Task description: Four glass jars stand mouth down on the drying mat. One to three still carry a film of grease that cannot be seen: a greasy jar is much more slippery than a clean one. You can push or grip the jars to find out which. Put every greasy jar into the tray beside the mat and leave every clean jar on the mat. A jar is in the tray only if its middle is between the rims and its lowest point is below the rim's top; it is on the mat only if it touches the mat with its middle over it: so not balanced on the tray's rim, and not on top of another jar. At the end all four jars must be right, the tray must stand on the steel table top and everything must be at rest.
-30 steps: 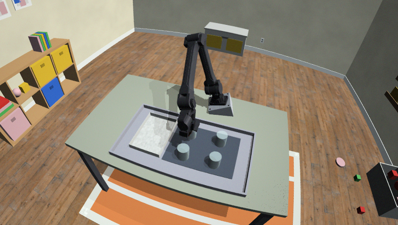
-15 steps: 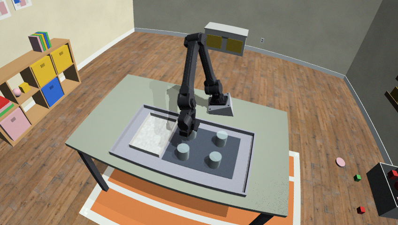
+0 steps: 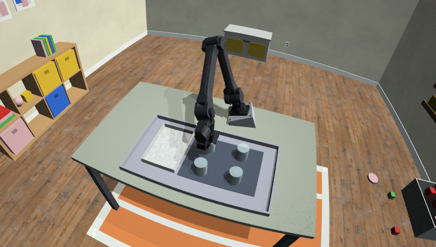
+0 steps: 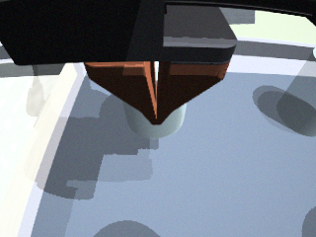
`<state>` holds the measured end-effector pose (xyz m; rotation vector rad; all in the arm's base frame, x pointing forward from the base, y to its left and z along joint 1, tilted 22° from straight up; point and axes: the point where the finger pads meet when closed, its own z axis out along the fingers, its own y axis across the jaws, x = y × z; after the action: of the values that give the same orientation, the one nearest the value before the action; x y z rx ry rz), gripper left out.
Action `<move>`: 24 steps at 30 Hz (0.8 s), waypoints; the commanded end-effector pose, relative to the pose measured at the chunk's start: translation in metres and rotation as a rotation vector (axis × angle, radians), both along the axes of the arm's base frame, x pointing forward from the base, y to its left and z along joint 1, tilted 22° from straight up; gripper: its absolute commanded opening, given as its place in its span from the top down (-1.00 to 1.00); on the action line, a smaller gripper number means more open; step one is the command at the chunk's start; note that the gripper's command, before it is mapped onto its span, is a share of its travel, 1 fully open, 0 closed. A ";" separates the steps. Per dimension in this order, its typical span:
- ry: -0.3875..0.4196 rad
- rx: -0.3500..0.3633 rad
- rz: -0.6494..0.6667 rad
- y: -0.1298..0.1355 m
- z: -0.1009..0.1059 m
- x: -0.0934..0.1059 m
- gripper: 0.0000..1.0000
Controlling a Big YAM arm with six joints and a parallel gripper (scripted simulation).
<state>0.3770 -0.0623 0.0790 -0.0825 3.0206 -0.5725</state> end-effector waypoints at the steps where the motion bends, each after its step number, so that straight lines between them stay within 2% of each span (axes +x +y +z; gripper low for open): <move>1: -0.028 0.003 0.006 -0.002 0.007 0.004 1.00; 24: -0.028 0.003 0.006 -0.002 0.007 0.001 1.00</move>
<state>0.3747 -0.0623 0.0794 -0.0828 3.0185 -0.5723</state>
